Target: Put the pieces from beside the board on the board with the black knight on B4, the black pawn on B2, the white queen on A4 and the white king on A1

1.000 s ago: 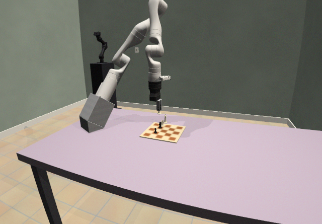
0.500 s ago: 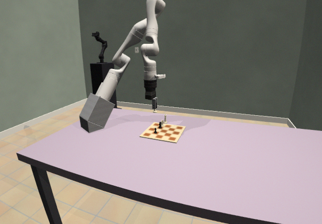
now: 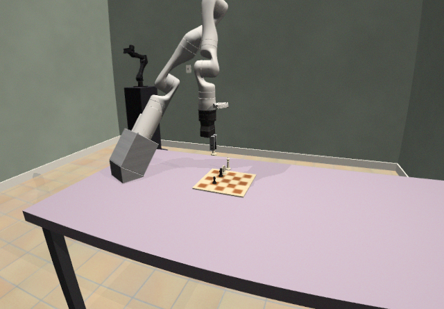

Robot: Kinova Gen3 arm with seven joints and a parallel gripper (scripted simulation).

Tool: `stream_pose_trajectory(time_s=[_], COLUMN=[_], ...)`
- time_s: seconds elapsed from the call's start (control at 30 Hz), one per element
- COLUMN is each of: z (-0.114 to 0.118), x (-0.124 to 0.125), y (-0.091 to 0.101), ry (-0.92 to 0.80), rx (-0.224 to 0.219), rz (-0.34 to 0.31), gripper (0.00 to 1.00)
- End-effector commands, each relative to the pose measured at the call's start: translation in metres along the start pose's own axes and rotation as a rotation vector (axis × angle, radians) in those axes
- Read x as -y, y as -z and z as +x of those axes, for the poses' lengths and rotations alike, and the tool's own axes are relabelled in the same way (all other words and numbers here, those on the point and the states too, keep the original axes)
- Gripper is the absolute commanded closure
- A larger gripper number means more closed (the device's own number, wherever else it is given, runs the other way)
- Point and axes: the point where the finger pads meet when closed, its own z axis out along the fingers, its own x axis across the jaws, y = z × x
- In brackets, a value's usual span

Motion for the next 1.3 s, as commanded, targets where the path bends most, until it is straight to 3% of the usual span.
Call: stream_pose_trajectory(time_s=[0.0,0.4,1.27], z=[0.001,0.001,0.002], x=[0.0,0.0,0.0], y=[0.0,-0.009,-0.053], ry=[-0.001,-0.001,-0.001], rx=[-0.004,-0.004,-0.006], rz=[0.005,0.006,0.006], gripper=[1.0,1.0,1.0])
